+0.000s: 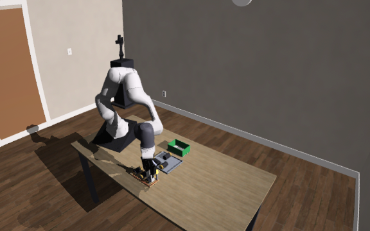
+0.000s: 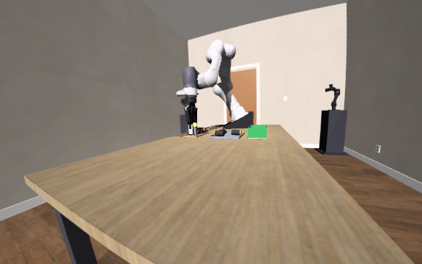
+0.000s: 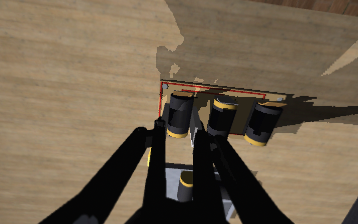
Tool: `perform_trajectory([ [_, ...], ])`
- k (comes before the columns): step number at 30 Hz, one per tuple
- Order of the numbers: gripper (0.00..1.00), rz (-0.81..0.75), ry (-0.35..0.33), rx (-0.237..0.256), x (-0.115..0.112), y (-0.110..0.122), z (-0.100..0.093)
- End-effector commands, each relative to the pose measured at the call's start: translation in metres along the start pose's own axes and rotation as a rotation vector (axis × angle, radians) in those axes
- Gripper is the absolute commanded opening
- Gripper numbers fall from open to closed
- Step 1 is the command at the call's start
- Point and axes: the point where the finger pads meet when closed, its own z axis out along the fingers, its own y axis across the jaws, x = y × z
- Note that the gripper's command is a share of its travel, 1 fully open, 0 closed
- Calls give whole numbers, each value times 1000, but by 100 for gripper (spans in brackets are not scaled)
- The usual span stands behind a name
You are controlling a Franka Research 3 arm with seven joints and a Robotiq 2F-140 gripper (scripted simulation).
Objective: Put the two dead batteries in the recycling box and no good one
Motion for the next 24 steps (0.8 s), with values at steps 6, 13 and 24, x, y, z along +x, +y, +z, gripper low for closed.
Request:
perform_trajectory([
  [6,16,-4,1,5,0,-2,-4],
  [13,16,-4,1,5,0,-2,-35],
  [24,16,-4,1,5,0,-2,-45],
])
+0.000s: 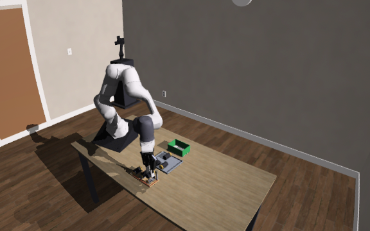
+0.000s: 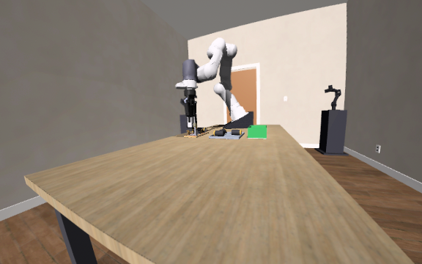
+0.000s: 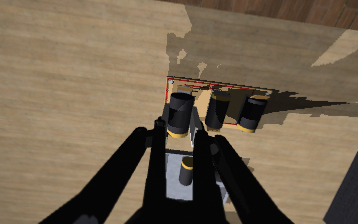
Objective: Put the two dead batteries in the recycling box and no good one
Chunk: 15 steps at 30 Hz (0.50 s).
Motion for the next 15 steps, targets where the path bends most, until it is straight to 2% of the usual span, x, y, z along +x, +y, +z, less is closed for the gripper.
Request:
perform_trajectory([
  [1,16,5,-2,-9,-1,3,-1],
  [4,16,5,-2,-9,-1,3,-10],
  [8,16,5,-2,-9,-1,2,-39],
  [10,16,5,-2,-9,-1,2,-39],
  [13,16,5,-2,-9,-1,2,-58],
  [15,16,5,-2,-9,-1,2,-63],
])
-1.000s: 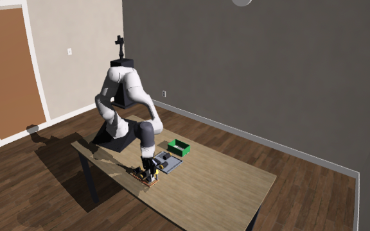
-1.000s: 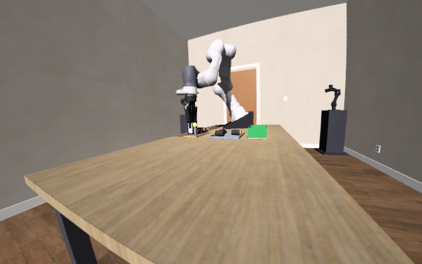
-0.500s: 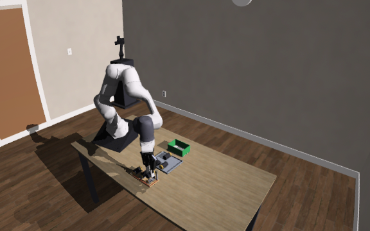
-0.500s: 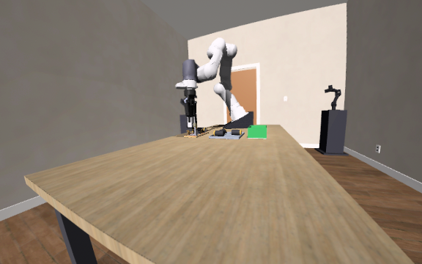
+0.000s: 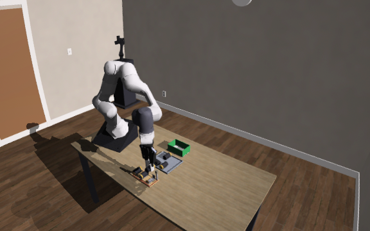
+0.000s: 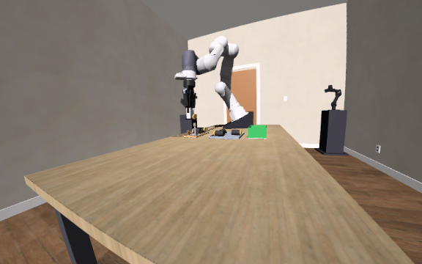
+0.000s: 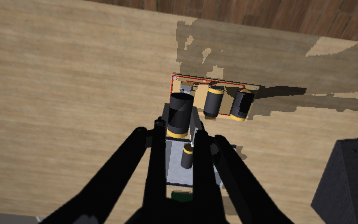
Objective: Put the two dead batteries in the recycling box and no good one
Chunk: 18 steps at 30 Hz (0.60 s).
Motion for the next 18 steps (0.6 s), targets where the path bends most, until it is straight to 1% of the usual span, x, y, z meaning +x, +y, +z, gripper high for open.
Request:
perform_trajectory([
  [1,16,8,-7,-24,-3,7,-8],
  [18,16,19,-7,-24,-3,7,-8],
])
